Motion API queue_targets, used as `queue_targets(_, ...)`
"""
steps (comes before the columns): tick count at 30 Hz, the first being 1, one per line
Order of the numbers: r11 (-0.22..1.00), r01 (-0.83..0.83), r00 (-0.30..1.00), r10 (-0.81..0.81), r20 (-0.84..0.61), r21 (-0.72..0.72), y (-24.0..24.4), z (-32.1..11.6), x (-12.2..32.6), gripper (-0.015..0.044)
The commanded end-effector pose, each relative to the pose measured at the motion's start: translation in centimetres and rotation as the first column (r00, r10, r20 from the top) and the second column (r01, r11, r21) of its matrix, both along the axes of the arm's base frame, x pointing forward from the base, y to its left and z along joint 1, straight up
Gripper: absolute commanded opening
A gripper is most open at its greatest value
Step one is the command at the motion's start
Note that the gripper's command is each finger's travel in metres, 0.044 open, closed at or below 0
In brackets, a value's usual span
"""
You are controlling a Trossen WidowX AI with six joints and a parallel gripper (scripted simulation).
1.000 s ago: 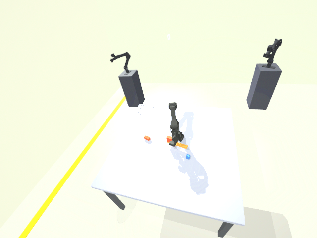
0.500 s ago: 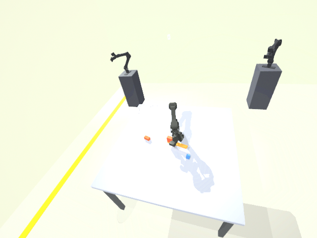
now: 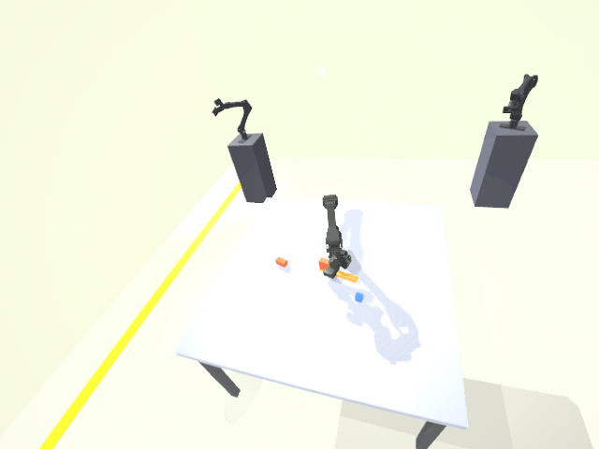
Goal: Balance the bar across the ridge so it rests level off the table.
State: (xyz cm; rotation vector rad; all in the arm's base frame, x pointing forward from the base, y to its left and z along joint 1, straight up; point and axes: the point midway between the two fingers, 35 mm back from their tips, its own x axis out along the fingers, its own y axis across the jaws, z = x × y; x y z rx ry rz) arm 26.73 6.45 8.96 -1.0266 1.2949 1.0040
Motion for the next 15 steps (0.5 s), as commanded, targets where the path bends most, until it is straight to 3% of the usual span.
queue_targets(1,1.000,0.002,1.000,-0.002,-0.005,0.002,0.04,-0.02,-0.07,0.0000)
queue_targets(15,1.000,0.000,1.000,0.000,0.000,0.000,0.01,0.02,0.00,0.0000)
